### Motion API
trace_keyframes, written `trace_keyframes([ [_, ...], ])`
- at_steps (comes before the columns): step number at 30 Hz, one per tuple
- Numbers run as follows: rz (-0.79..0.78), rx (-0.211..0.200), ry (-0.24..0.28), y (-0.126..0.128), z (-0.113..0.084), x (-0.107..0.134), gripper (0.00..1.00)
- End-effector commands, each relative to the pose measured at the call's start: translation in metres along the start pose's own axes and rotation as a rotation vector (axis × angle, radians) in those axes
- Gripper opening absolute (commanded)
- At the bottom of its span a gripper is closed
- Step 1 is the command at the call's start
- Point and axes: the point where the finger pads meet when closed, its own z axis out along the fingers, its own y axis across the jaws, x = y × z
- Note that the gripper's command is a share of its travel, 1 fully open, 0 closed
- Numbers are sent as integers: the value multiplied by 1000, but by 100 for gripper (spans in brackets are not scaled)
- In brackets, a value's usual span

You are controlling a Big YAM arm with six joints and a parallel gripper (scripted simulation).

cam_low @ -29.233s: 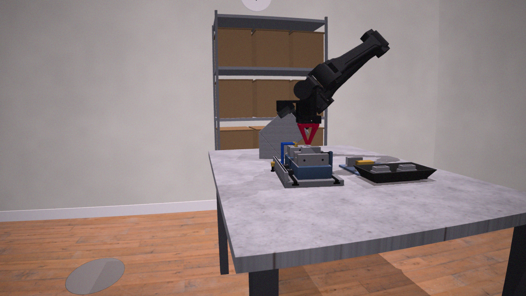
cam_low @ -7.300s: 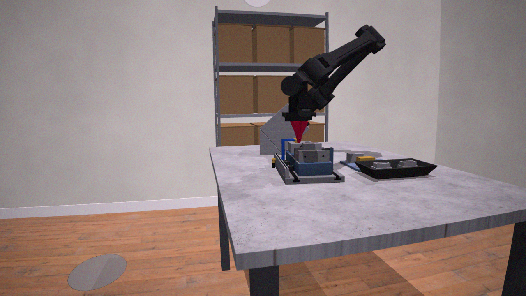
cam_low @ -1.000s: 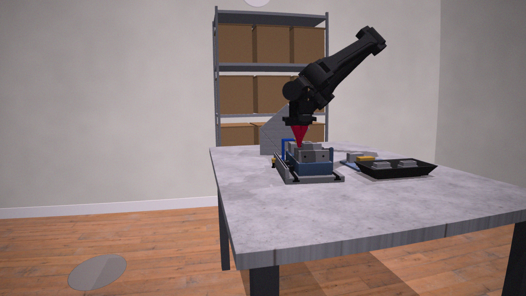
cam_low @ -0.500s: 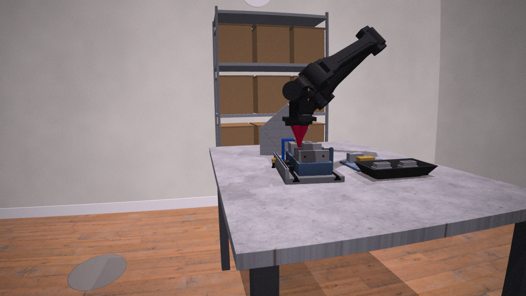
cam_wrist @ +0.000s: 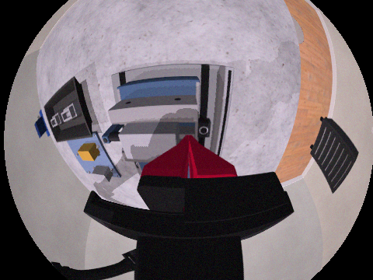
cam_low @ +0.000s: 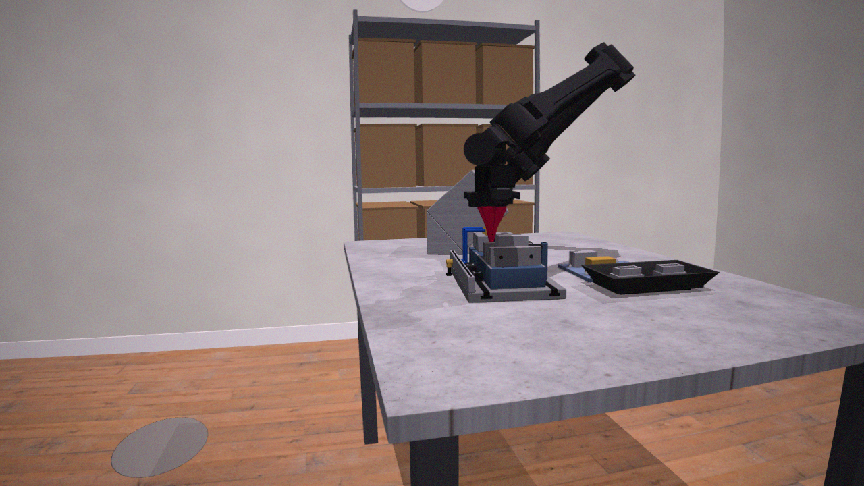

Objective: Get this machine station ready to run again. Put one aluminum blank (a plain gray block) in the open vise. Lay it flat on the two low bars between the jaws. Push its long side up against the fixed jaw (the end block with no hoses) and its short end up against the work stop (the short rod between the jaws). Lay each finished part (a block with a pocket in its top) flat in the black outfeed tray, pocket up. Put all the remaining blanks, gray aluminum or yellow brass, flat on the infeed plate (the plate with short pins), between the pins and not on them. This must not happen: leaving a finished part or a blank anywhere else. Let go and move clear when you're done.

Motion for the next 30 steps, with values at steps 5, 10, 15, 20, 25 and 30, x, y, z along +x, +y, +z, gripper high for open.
trace_keyframes([
  [5, -19, -1, 3, 6, 8, -6, 0],
  [10, -19, -1, 3, 7, 8, -6, 0],
  [15, -20, -1, 2, 8, 7, -6, 0],
  [20, -21, 0, 1, 9, 6, -6, 0],
  [25, -23, 0, -1, 12, 5, -6, 0],
  [30, -25, 1, -3, 15, 3, -6, 0],
])
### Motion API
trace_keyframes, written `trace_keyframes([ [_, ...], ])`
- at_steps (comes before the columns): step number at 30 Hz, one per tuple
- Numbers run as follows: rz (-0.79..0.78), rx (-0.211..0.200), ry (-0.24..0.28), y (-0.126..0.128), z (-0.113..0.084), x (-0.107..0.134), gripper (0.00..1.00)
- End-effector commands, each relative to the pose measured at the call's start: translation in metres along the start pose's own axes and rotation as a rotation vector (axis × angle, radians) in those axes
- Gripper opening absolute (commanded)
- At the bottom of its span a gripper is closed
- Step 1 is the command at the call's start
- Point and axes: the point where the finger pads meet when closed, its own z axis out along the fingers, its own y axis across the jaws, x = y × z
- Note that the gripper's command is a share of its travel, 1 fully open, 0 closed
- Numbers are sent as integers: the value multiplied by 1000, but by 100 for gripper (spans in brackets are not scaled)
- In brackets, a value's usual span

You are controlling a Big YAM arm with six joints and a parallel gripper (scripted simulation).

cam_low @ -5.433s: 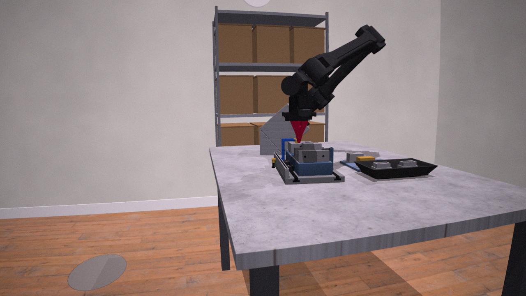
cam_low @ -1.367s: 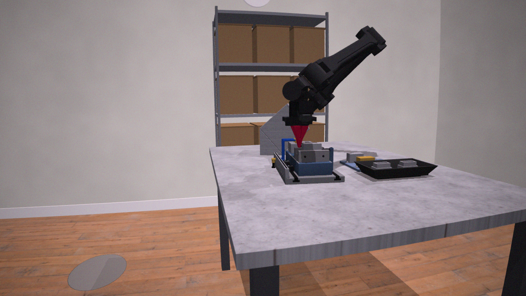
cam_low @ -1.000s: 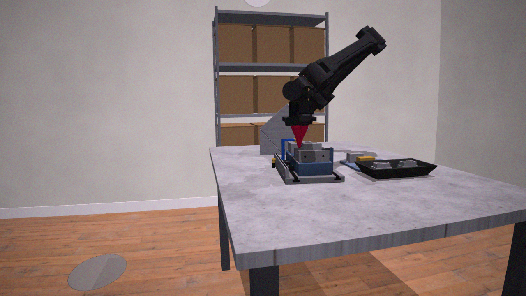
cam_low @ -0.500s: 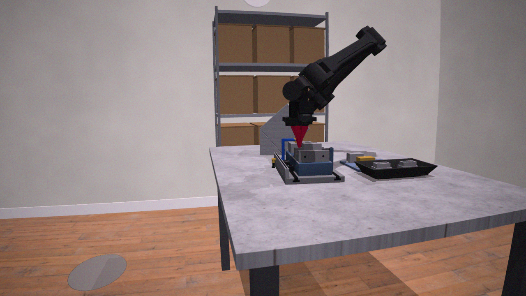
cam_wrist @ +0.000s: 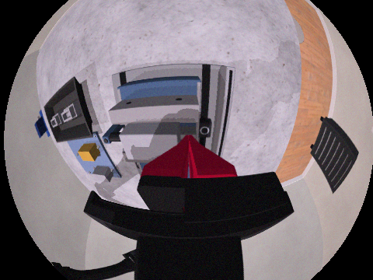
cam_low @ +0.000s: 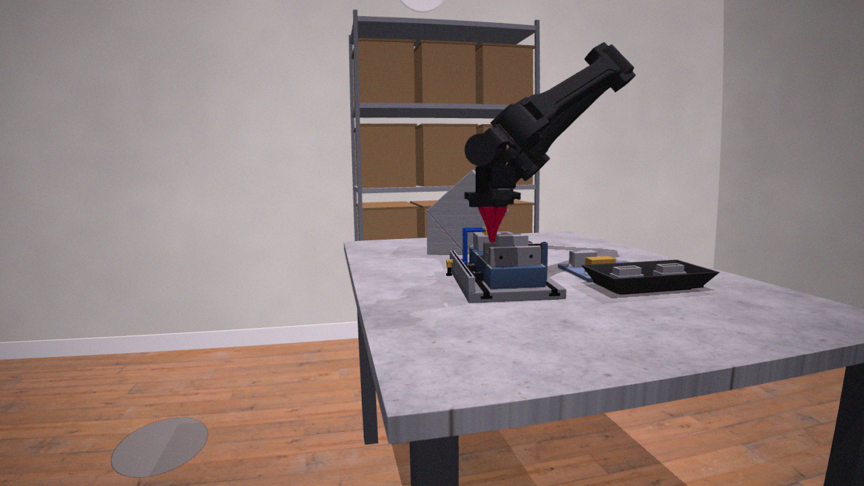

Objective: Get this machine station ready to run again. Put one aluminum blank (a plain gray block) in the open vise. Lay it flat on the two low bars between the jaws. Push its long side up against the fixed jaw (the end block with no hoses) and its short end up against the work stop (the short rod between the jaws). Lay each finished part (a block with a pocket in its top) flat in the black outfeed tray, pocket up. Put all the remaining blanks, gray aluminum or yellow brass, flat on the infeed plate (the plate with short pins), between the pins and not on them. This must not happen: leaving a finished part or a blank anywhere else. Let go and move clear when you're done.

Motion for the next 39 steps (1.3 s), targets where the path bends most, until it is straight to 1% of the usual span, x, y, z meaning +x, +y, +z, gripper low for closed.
trace_keyframes([
  [1, -28, 2, -5, 14, 2, -6, 0],
  [11, -24, 1, -2, 13, 4, -6, 0],
  [39, -25, 1, -4, 24, 1, -6, 0],
])
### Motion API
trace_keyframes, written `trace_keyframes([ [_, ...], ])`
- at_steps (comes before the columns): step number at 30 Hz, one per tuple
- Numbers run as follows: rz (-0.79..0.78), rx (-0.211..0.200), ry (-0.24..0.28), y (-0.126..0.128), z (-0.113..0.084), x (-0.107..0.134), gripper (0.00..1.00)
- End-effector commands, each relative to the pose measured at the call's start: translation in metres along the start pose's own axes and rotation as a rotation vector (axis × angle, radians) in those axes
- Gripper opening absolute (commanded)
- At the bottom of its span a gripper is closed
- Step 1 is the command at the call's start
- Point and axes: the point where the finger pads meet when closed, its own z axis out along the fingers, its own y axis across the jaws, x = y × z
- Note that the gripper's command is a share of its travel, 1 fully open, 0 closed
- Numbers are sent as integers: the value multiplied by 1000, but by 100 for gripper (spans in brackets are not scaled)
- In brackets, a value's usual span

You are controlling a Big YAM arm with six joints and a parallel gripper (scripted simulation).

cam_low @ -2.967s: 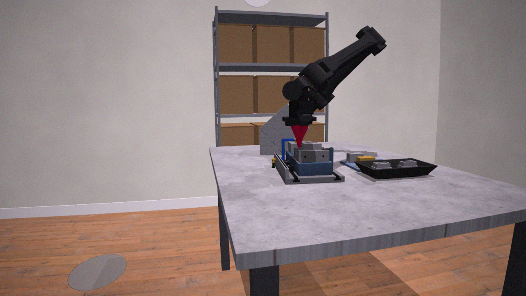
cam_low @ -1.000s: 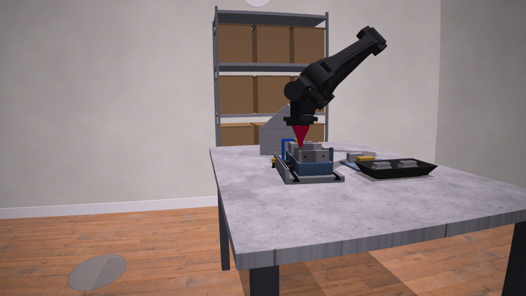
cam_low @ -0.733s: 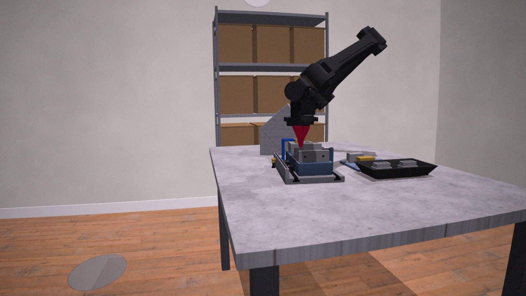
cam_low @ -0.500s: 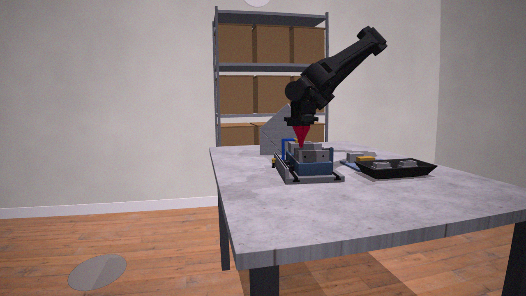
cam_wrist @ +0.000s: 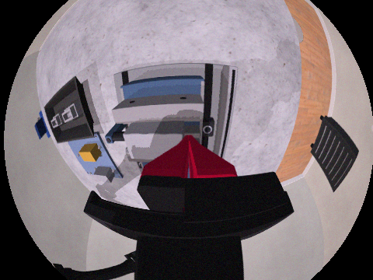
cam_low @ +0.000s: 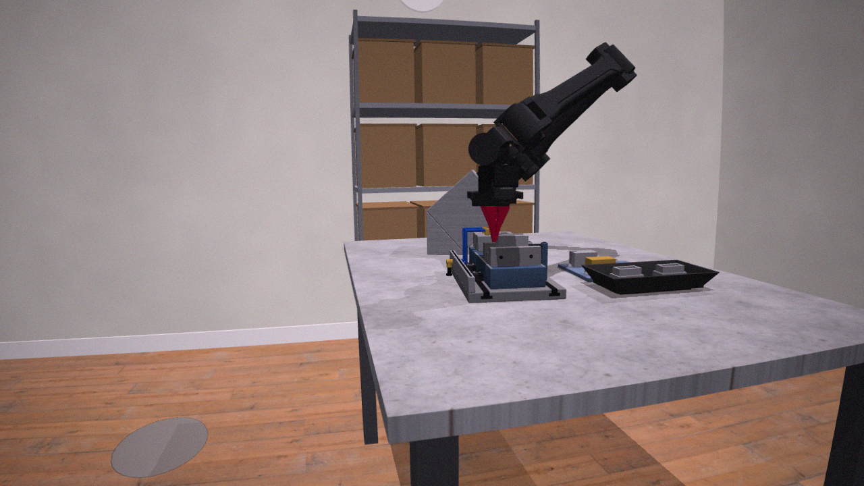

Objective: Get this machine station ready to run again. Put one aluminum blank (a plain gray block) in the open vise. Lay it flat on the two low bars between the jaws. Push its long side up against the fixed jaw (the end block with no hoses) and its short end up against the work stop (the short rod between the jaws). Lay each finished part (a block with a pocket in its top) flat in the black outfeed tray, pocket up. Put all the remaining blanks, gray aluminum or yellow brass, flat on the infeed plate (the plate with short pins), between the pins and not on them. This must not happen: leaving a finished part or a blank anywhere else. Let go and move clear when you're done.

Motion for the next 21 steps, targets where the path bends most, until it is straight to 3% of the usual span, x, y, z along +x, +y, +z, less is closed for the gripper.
trace_keyframes([
  [1, -32, -5, -2, 20, 2, -7, 0],
  [21, -31, -6, 1, 25, 2, -5, 0],
])
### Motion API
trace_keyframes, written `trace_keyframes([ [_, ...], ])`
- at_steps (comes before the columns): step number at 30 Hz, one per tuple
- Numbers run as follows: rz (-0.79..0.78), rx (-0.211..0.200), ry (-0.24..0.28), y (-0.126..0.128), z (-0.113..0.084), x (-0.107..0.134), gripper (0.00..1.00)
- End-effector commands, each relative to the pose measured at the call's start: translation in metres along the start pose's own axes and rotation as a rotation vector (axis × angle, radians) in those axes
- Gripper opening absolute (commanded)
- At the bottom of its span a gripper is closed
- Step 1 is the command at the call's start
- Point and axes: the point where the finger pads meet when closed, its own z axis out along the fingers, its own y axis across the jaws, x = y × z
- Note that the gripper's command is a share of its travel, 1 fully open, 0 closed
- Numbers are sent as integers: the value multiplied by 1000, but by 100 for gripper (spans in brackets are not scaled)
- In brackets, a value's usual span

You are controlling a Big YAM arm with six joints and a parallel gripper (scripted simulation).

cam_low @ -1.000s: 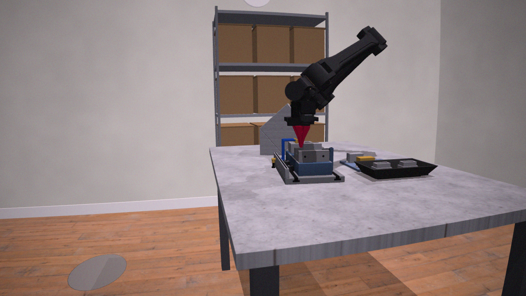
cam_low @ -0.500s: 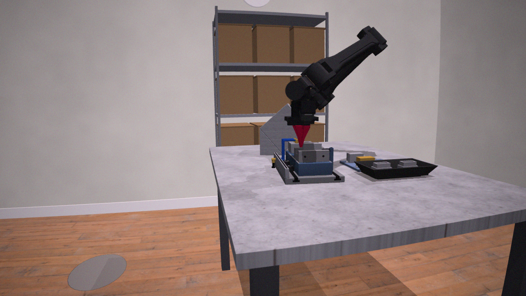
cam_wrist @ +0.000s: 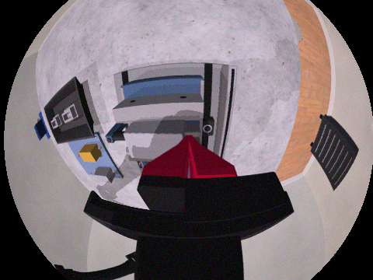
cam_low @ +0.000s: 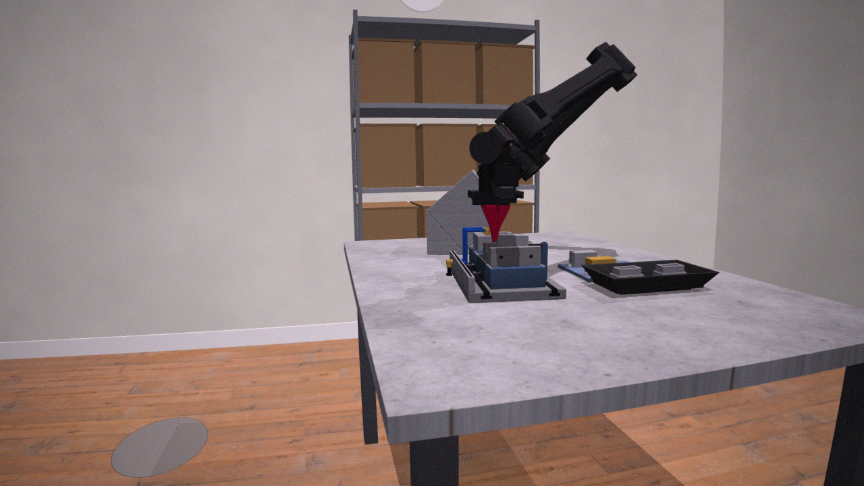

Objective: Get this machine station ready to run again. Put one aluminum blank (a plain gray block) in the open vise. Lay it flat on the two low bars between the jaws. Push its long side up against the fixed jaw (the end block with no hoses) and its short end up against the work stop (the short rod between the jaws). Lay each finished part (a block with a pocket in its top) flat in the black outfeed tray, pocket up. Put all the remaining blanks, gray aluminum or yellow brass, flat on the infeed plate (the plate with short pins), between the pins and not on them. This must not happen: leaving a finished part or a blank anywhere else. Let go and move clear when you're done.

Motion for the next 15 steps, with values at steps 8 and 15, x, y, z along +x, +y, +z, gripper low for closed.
trace_keyframes([
  [8, -35, -13, 1, 26, 4, -6, 0],
  [15, -36, -14, 2, 26, 4, -5, 0],
])
